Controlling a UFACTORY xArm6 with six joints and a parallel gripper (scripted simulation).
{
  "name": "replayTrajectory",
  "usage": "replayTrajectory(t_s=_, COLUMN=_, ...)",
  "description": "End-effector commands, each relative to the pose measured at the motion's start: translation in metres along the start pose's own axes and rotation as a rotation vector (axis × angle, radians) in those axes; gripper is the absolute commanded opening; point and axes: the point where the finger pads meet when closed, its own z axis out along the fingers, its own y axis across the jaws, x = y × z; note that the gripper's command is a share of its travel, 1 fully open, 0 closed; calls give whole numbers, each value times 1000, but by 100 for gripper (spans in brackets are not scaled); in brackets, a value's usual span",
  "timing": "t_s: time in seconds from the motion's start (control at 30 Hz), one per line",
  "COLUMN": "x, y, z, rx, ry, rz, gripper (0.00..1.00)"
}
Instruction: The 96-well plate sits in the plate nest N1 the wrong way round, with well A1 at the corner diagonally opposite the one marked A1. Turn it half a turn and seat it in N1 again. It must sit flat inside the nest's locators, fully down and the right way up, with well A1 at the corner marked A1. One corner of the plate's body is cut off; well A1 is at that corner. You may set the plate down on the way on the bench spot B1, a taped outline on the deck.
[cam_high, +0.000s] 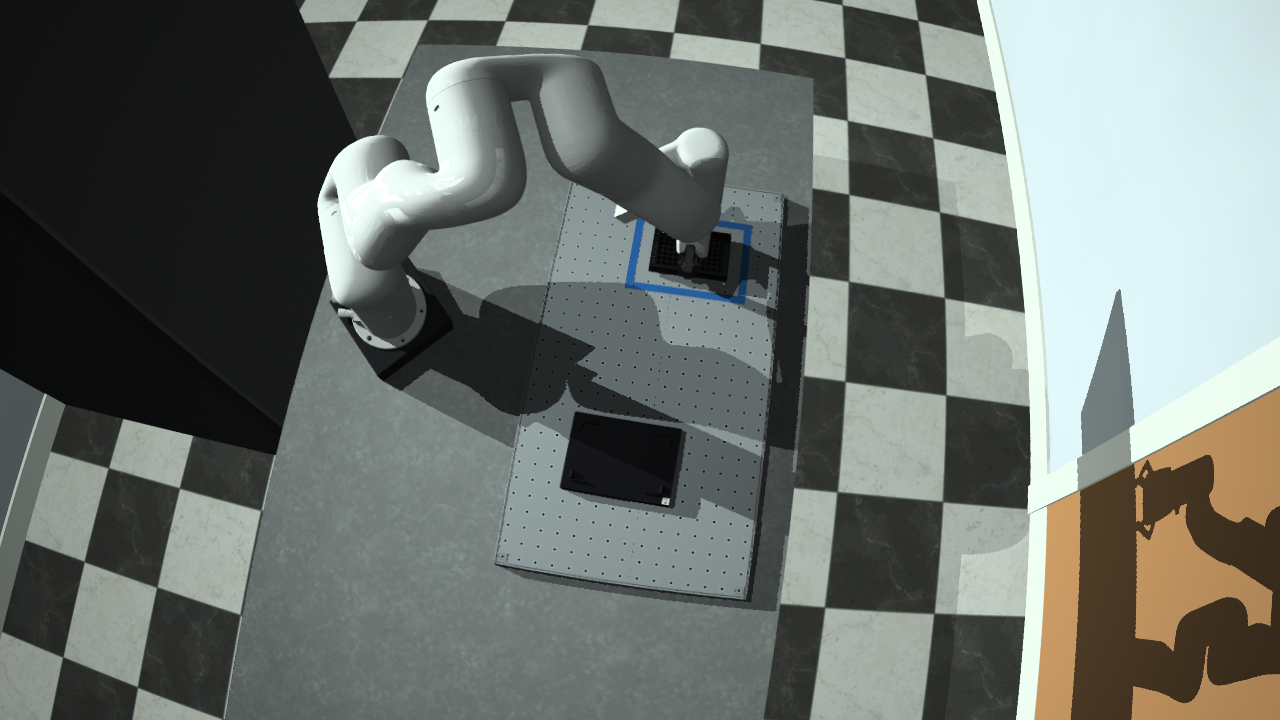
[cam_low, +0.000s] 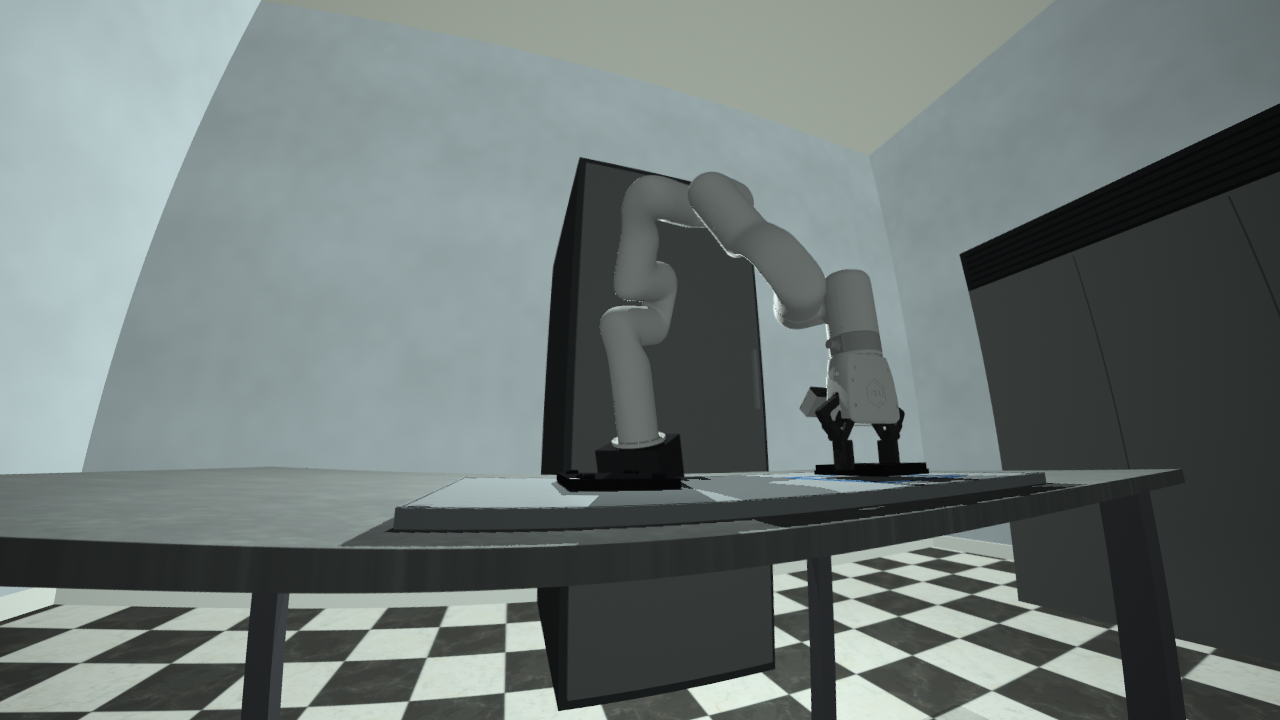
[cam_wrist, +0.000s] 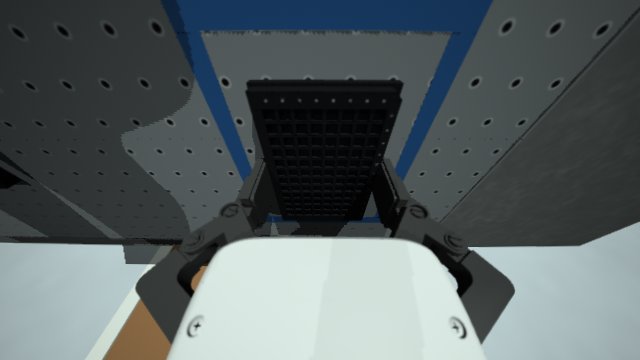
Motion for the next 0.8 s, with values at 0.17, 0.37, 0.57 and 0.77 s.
replayTrajectory(t_s=0.17, x=-2, y=1, z=0, rx=-2, ry=-4, rz=0, gripper=0)
replayTrajectory(t_s=0.37, x=-2, y=1, z=1, rx=-2, ry=-4, rz=0, gripper=0)
replayTrajectory(t_s=0.57, x=-2, y=1, z=1, rx=-2, ry=-4, rz=0, gripper=0)
replayTrajectory(t_s=0.77, x=-2, y=1, z=3, rx=-2, ry=-4, rz=0, gripper=100)
